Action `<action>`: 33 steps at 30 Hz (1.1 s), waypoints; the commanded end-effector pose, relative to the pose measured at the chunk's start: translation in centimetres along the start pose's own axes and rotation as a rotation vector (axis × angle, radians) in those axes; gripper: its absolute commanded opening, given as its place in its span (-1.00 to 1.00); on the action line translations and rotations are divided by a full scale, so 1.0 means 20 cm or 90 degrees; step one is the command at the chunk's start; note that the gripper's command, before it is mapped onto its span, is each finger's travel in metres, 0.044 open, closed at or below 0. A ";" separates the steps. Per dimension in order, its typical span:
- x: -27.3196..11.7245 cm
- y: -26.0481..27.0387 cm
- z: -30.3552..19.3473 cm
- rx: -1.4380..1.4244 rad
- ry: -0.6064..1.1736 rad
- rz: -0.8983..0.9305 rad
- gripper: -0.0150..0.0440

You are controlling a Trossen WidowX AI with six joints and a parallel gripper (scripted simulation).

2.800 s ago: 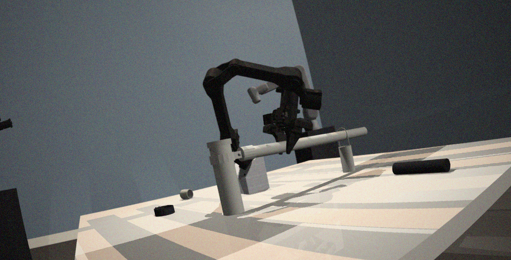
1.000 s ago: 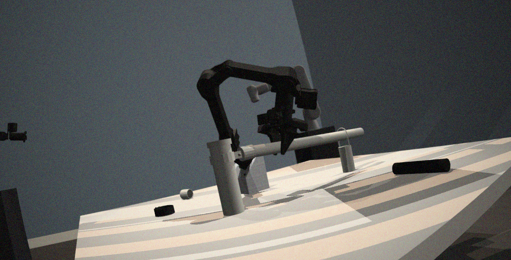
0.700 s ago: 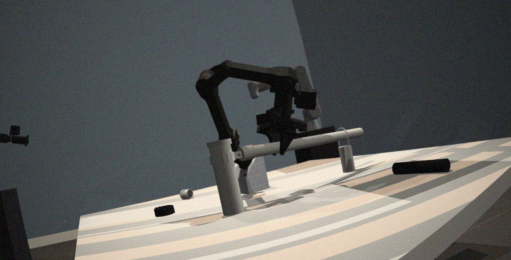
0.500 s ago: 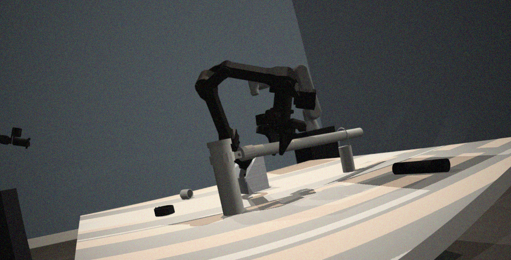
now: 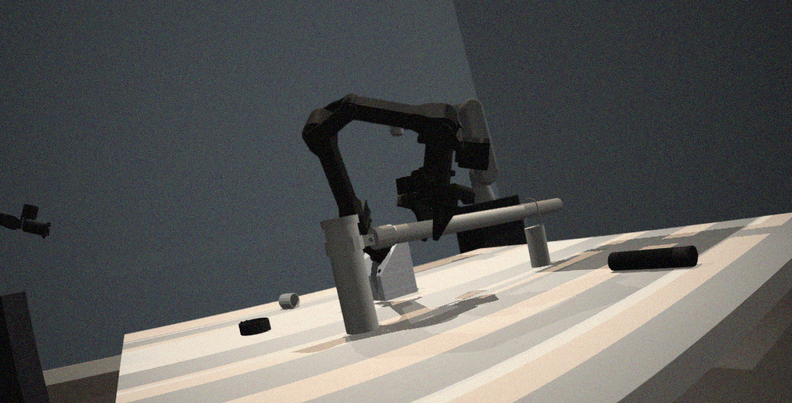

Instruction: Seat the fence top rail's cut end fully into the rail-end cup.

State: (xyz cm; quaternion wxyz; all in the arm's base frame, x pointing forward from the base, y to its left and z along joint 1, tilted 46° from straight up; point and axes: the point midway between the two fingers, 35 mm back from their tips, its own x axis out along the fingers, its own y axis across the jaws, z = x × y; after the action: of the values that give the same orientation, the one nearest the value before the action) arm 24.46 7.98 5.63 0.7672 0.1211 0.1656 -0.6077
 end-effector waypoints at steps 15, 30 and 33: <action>-0.24 -0.02 -0.12 -0.031 0.024 0.035 1.00; -0.43 -0.05 -0.12 -0.041 0.079 0.096 1.00; -0.43 -0.05 -0.12 -0.041 0.079 0.096 1.00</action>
State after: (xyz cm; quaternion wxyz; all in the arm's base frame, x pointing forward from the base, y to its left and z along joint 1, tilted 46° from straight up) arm 21.38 16.21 6.88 0.8033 0.1447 0.2190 -0.5346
